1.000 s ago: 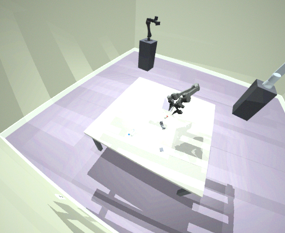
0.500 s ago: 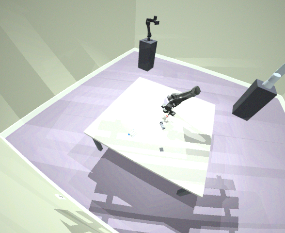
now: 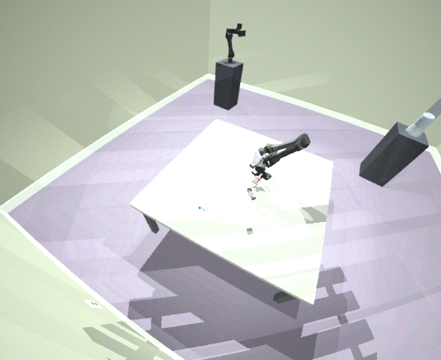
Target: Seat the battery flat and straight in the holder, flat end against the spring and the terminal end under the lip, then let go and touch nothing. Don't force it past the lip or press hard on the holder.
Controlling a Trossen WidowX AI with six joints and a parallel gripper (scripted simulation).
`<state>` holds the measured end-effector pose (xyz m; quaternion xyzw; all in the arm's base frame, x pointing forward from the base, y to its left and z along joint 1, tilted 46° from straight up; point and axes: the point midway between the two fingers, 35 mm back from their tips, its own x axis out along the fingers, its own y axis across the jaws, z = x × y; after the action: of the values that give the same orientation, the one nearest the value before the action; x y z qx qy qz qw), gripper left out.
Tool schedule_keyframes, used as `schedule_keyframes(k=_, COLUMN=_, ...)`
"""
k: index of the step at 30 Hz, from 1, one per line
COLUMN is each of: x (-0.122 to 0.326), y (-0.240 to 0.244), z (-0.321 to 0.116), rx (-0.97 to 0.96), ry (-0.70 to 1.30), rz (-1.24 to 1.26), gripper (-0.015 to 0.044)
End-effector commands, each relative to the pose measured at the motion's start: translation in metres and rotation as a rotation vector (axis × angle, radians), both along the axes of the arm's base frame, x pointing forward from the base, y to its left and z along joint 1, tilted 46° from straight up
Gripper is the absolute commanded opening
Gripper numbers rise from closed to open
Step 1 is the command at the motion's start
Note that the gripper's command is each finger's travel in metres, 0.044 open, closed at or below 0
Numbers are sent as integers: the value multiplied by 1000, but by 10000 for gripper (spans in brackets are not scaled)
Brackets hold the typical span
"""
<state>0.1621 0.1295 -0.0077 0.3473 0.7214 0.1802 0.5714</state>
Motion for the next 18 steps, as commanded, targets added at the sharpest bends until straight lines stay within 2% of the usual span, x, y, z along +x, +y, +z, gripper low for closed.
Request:
schedule_keyframes(k=1, x=-2, y=5, z=-4, rx=4, ry=9, rz=-1, gripper=239)
schedule_keyframes(k=18, x=-7, y=24, z=-22, rx=8, ry=11, rz=-2, gripper=239)
